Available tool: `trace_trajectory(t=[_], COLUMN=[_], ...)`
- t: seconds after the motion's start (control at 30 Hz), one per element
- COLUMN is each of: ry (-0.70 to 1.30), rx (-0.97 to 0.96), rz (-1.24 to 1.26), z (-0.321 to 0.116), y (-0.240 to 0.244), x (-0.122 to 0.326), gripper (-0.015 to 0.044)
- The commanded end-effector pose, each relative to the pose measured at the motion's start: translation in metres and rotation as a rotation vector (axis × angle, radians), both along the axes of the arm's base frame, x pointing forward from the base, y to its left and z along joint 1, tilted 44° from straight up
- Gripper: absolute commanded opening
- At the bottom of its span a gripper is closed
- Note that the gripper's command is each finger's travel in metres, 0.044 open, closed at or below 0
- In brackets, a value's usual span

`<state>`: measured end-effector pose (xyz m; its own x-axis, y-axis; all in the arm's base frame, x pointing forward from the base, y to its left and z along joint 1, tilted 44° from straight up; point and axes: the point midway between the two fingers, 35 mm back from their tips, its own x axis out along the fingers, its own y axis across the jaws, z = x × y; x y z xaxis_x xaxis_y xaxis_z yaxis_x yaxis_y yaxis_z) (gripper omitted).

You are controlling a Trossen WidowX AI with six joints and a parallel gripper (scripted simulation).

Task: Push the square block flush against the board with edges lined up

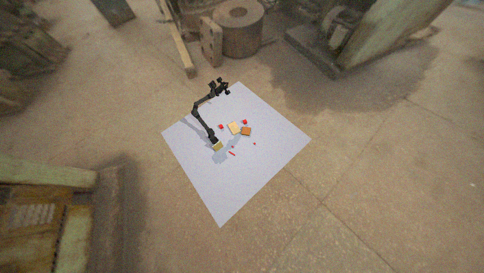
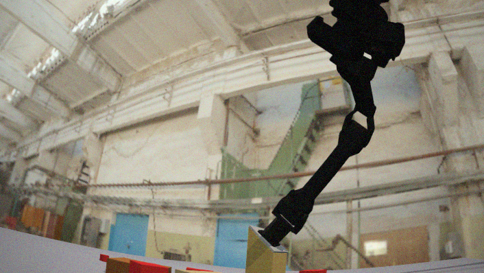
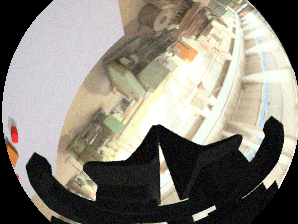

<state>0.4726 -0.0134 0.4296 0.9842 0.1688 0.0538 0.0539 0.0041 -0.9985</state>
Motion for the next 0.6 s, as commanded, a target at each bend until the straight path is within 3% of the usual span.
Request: trace_trajectory(t=[0.0,0.57], ry=[0.118,0.496], rx=[0.089,0.438], rz=[0.015,0.008], z=[-0.036,-0.14], y=[-0.003,-0.012], x=[0.012,0.027], gripper=[0.0,0.0])
